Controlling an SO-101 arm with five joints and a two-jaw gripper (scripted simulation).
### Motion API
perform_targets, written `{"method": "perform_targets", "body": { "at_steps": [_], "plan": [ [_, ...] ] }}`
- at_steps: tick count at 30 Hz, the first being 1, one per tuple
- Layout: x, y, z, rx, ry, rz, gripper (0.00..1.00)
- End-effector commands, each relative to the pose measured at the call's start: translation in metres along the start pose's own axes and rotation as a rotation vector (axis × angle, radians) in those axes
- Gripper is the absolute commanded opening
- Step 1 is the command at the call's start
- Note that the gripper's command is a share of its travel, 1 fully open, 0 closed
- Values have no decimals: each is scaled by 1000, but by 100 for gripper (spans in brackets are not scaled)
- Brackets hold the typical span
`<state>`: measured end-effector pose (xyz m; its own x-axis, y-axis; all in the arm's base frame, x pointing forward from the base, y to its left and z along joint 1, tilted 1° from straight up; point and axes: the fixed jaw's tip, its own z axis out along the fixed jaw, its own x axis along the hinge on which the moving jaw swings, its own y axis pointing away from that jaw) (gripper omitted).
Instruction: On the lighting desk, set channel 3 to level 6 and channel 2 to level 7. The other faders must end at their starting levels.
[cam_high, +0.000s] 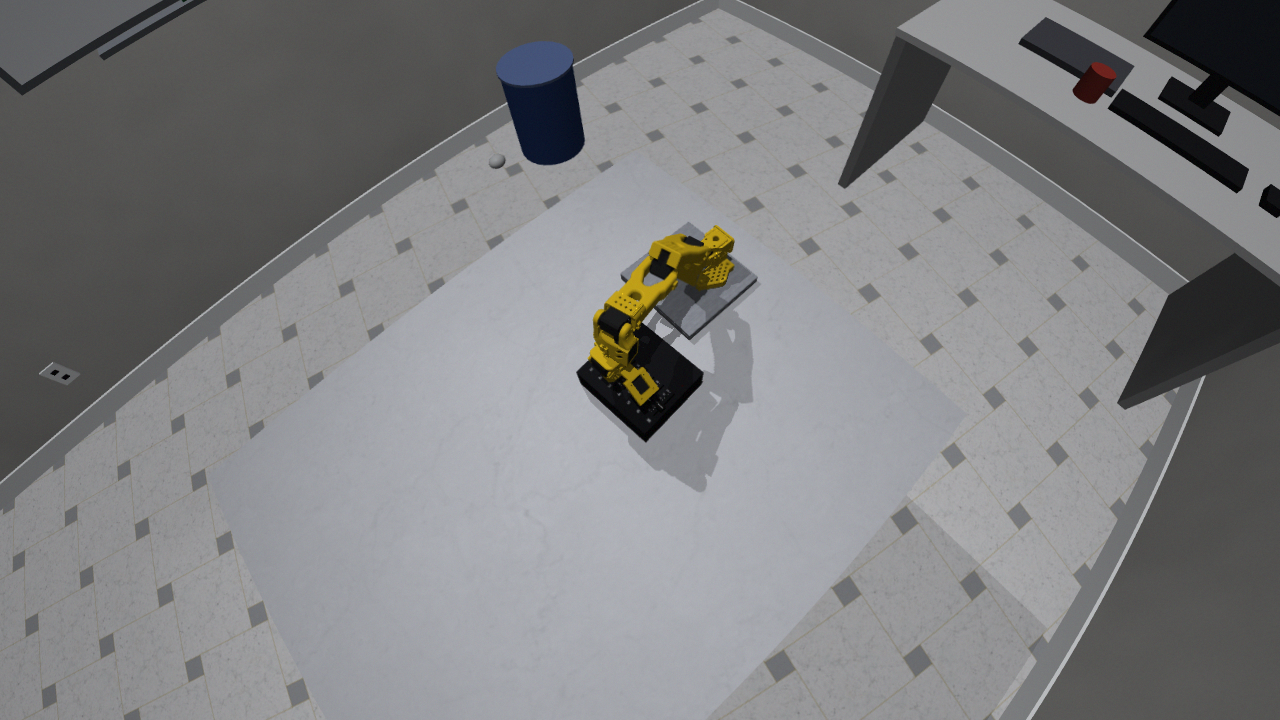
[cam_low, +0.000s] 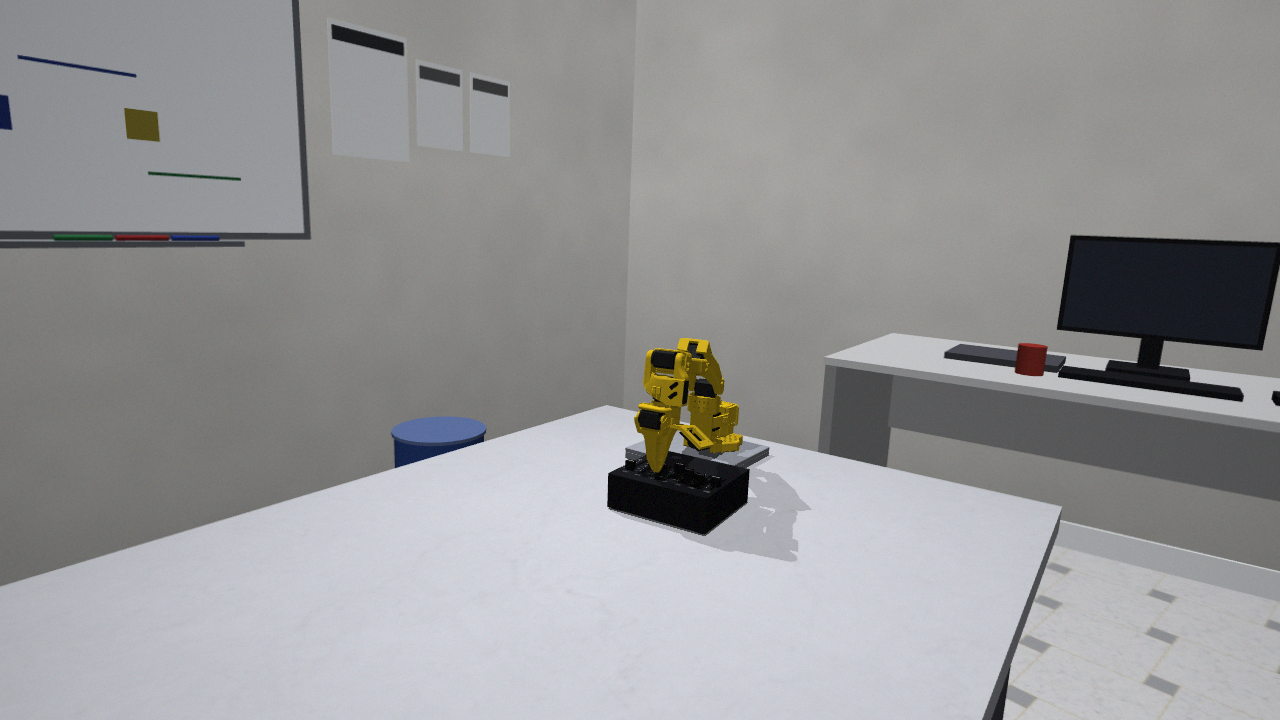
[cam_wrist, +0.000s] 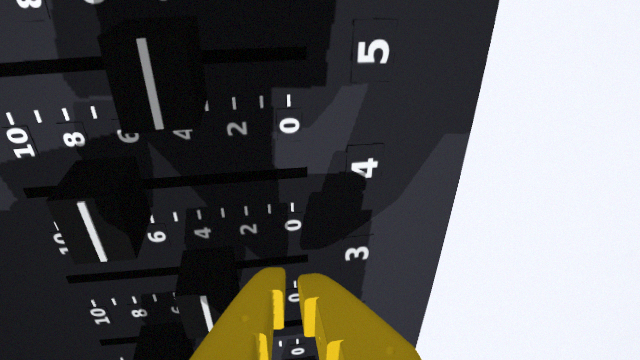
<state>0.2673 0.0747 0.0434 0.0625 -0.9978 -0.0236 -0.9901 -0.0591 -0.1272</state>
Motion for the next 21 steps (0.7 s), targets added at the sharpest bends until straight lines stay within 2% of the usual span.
{"method": "perform_targets", "body": {
  "at_steps": [1,21],
  "plan": [
    [-5,18,14,-108,18,-19,0],
    [-5,21,14,-124,22,-19,0]
  ]
}}
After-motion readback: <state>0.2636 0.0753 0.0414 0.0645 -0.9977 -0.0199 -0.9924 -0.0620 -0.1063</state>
